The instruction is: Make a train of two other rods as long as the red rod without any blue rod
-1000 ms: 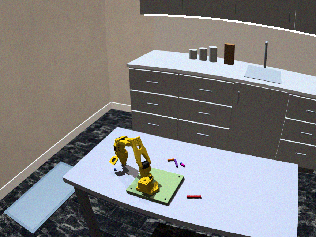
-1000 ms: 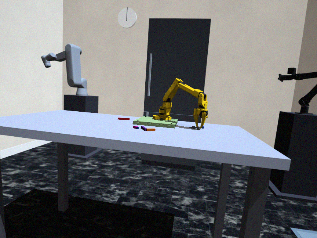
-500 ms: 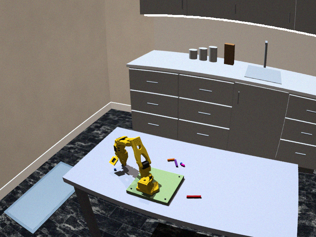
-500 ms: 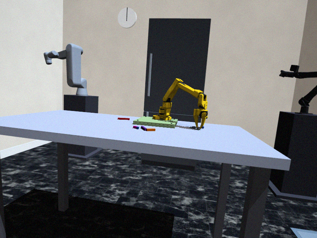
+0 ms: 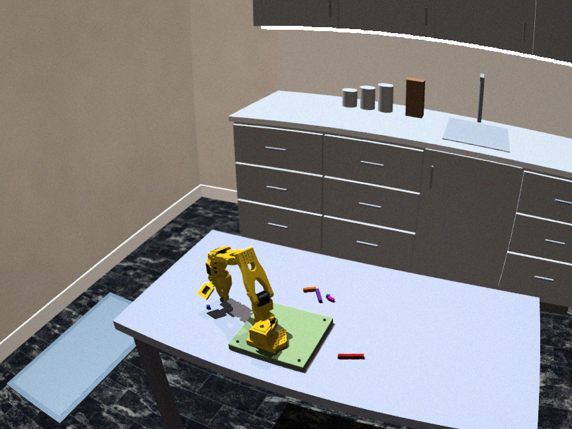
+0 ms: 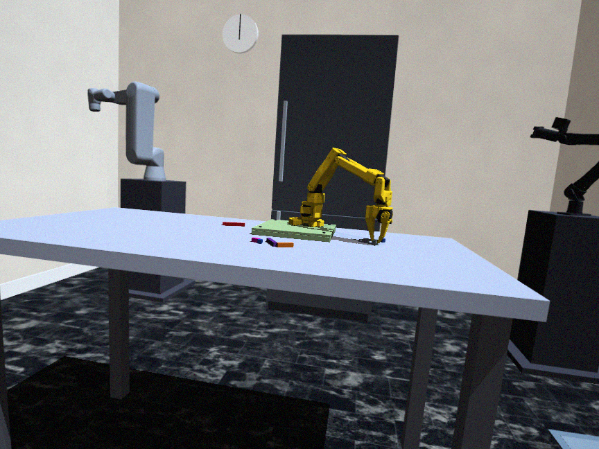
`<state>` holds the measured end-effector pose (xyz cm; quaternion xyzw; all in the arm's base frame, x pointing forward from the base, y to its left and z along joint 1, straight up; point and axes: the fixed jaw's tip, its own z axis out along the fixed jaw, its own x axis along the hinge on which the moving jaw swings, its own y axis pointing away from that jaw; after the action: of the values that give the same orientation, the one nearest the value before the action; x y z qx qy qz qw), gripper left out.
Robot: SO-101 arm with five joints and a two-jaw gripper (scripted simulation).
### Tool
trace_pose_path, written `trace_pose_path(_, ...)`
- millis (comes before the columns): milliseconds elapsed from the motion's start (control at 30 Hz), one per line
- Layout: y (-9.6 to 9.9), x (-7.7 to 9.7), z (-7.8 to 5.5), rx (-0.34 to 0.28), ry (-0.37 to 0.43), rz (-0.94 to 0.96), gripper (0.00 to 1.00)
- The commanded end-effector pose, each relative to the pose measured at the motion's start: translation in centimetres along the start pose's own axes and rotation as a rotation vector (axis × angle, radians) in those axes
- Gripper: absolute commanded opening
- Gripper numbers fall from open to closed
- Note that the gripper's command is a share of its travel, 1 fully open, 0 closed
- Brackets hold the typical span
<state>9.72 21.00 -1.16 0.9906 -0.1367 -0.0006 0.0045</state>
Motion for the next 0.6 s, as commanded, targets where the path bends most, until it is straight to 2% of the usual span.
trace_pose_path(0,0.43,-0.10,0.54,-0.024,-0.005,0.010,0.01)
trace_pose_path(233,0.43,-0.10,0.54,-0.024,-0.005,0.010,0.05)
trace_pose_path(567,0.43,-0.10,0.54,-0.024,-0.005,0.010,0.06)
